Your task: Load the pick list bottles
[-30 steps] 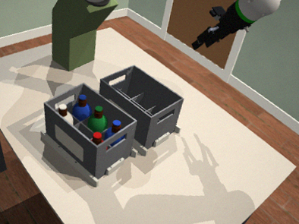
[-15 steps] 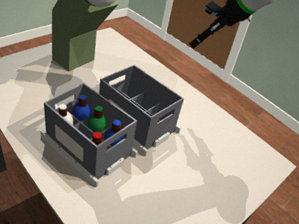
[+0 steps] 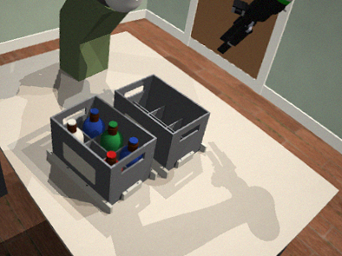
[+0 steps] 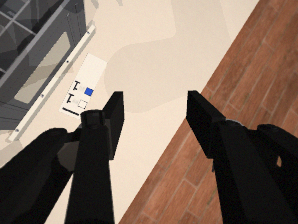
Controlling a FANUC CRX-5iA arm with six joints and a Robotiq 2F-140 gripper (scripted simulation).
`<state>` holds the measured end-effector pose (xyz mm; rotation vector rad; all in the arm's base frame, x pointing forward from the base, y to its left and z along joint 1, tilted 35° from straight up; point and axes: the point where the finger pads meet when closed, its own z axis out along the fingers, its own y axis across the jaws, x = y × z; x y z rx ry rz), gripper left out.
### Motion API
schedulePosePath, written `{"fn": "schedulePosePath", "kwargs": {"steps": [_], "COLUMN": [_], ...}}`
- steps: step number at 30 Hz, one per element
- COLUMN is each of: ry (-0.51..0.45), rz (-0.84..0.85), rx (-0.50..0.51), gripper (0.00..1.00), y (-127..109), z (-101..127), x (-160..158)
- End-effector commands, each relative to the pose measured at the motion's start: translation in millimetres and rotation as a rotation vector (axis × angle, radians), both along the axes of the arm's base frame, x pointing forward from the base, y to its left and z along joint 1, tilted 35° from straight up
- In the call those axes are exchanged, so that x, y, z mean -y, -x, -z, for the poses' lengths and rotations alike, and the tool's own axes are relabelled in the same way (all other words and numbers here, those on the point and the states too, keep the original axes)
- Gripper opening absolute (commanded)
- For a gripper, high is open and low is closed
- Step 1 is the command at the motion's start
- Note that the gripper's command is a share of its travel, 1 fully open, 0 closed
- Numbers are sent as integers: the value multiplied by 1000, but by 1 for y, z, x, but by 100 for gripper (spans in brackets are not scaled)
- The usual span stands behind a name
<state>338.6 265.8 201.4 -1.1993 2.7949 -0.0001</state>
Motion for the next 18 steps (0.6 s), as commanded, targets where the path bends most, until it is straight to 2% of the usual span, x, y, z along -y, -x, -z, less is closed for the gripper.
{"fn": "schedulePosePath", "kwargs": {"steps": [1,5,18], "ry": [35,50,154], "rz": [-142,-201,-583], "rx": [47,64,174], "gripper": [44,44,44], "y": [6,8,19], "z": [1,2,2], "x": [-4,-6,-18]}}
